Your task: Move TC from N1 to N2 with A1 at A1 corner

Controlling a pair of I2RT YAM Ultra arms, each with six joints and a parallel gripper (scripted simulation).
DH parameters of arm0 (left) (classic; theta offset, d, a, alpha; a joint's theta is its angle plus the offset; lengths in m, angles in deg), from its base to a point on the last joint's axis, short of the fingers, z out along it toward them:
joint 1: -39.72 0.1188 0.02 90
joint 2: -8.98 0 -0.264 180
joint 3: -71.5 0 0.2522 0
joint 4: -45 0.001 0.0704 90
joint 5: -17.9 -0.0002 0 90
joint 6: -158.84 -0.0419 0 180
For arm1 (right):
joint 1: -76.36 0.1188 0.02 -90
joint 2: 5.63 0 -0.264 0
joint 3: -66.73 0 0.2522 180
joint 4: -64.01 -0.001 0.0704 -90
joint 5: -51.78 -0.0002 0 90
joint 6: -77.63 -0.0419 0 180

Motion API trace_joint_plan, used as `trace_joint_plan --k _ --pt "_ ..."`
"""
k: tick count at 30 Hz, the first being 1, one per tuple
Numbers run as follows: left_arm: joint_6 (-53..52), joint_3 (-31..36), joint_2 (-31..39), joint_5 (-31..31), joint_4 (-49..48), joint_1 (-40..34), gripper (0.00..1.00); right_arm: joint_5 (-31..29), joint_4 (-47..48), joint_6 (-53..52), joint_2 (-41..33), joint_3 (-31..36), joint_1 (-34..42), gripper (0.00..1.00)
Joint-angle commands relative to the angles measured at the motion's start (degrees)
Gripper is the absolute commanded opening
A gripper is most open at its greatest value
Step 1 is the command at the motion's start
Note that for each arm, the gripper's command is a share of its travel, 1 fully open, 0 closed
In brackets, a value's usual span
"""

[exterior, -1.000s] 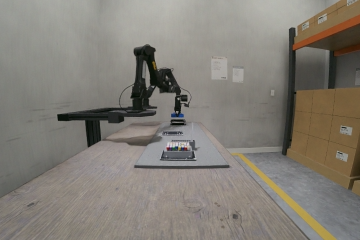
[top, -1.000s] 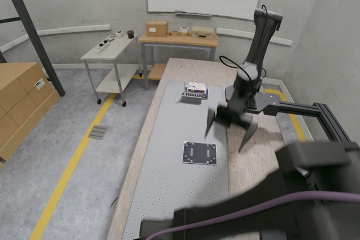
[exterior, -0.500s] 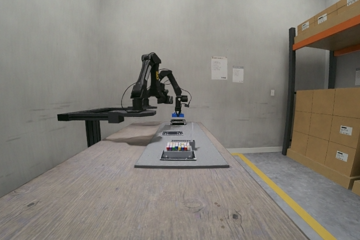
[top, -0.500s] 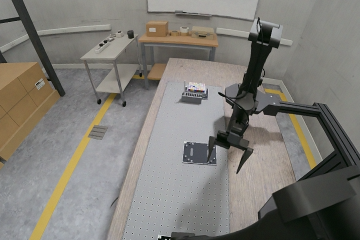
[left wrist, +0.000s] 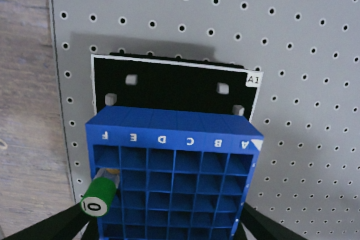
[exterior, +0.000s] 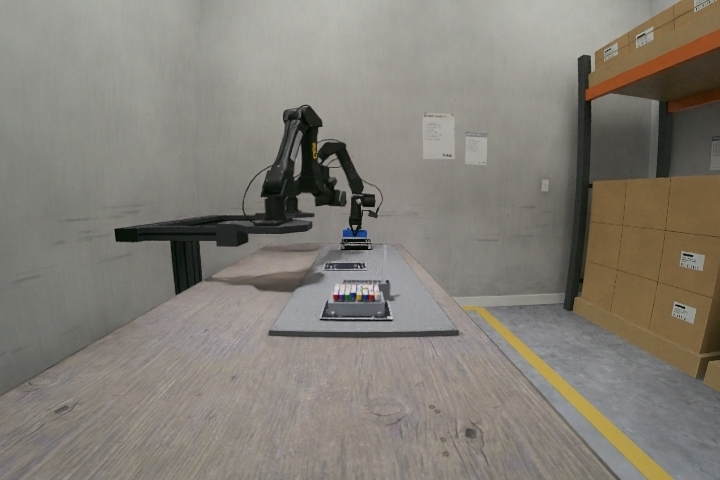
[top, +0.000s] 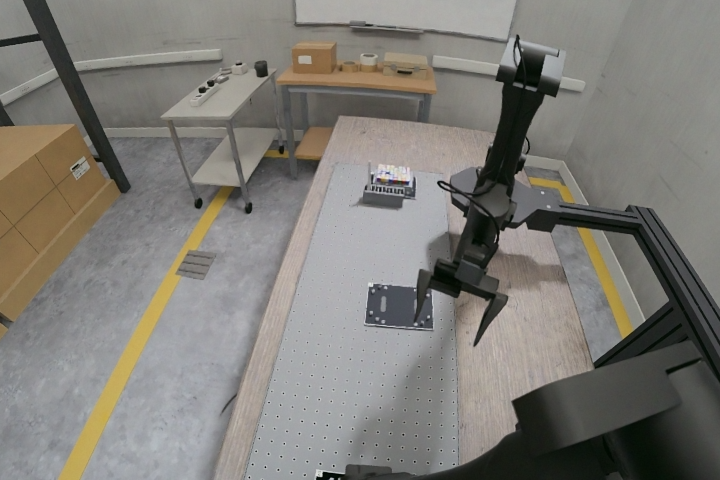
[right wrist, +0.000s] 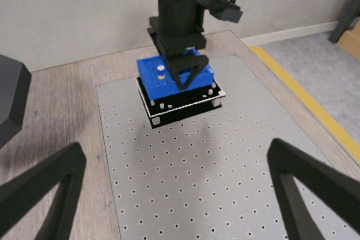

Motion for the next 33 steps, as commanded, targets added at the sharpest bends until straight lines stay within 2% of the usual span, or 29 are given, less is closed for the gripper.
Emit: trace_joint_plan --k 1,6,18,33 --pt "-0.52 -1.82 1.02 -0.53 0.56 -0.48 0.84 -0.6 1.84 -0.64 -0.91 -0.77 0.68 1.0" --pt "-0.43 -3.68 0.78 -0.61 1.4 -0.66 0.84 -0.6 1.84 -0.64 -0.91 -0.77 0.68 1.0" --pt "-1.37 -2.76 -0.54 -0.9 -2.63 -0.73 0.84 -0.15 1.12 -0.21 -0.89 -0.79 0.34 1.0" --pt "-0.96 -2.69 -0.74 -0.42 -2.02 -0.38 0.84 -0.15 1.12 -0.21 -0.89 -0.79 0.34 1.0"
